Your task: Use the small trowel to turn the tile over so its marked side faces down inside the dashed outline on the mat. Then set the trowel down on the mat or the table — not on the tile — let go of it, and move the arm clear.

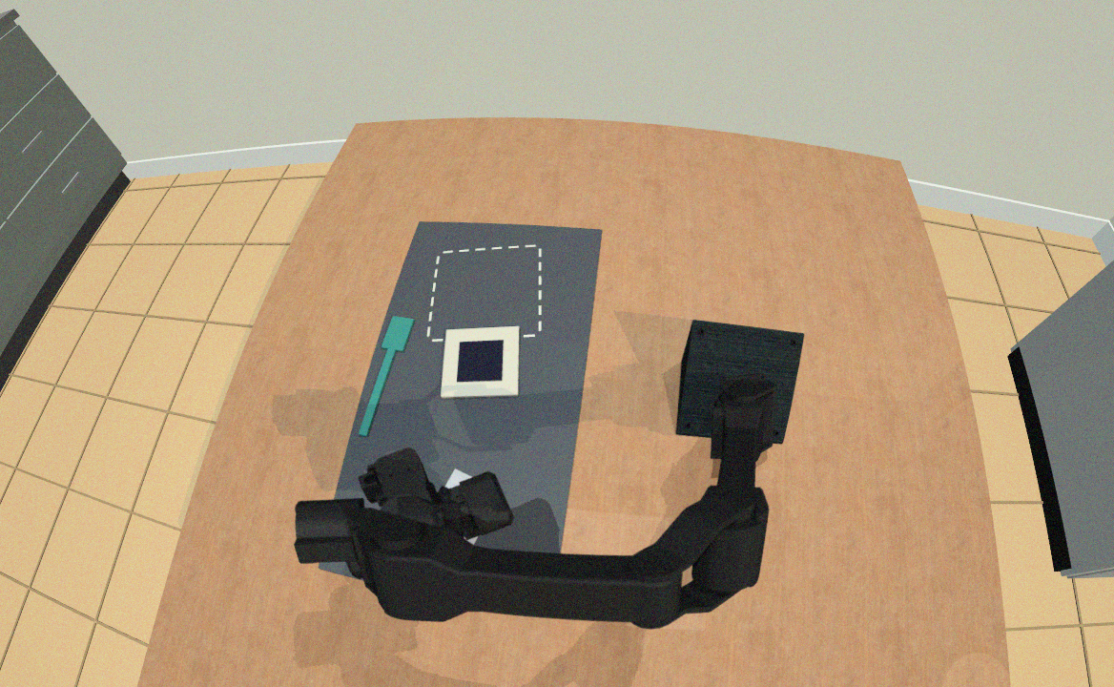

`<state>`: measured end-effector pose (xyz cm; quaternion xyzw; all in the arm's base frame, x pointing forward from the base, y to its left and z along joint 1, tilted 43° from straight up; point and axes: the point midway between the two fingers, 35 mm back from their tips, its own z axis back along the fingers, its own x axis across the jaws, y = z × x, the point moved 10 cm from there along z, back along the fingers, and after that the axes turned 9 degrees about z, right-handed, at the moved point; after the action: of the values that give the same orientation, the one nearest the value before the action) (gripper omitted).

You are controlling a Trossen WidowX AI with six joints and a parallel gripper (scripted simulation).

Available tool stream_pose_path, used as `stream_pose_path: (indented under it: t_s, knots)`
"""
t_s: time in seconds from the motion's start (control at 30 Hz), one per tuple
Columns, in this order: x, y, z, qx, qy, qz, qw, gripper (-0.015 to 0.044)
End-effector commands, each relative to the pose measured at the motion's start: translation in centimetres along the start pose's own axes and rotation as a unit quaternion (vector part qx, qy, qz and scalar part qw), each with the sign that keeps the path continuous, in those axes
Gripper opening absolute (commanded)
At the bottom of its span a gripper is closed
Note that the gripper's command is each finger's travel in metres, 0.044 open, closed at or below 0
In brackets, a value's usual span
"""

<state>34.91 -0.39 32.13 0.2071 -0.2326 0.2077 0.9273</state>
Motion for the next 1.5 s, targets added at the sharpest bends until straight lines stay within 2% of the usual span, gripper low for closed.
stream_pose_path:
  t_s: [0.0, 0.27, 0.7, 1.07, 1.47]
  knots:
    - [-0.2, 0.7, -0.2, -0.020, -0.004, 0.075, 0.997, 0.0300]
    - [-0.5, 3.3, -0.5, -0.042, 0.006, 0.169, 0.985, 0.0300]
    - [-1.4, 4.0, -1.1, -0.088, 0.004, 0.343, 0.935, 0.0300]
    - [-2.4, 4.7, -1.7, -0.137, 0.013, 0.505, 0.852, 0.0300]
    - [-3.7, 5.4, -2.2, -0.190, 0.038, 0.655, 0.730, 0.0300]
